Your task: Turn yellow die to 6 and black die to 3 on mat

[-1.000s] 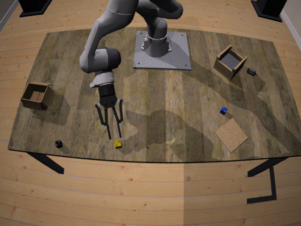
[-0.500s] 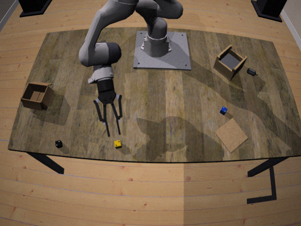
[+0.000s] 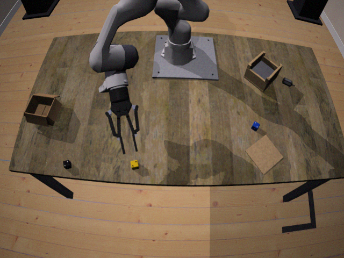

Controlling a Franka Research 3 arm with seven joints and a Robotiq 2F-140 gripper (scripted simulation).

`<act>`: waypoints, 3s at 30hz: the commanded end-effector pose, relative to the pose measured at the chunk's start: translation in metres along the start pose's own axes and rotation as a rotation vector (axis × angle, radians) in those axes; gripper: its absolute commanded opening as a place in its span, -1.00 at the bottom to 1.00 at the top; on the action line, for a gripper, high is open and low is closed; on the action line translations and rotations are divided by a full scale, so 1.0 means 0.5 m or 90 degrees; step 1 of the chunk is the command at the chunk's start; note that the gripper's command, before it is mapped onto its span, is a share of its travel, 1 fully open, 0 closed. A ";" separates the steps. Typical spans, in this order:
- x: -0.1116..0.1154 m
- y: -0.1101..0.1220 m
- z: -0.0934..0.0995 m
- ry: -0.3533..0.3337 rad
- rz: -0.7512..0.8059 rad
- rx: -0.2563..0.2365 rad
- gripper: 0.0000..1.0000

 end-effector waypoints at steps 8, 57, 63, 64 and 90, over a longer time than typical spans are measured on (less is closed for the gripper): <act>0.060 0.032 -0.062 0.073 -0.046 0.140 -0.30; 0.149 0.047 -0.134 0.477 -0.059 0.223 -0.30; 0.162 0.038 -0.137 0.530 -0.054 0.196 -0.30; 0.165 0.035 -0.138 0.540 -0.053 0.189 -0.30; 0.236 -0.013 -0.143 0.689 -0.021 0.024 1.00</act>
Point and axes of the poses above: the point where the finger pads meet when closed, its own z axis back along the fingers, its own y axis across the jaws, x = y × z, the point moved 7 cm from there along z, back along the fingers, and after that the axes turned 2 degrees about z, right-handed, at the moved point
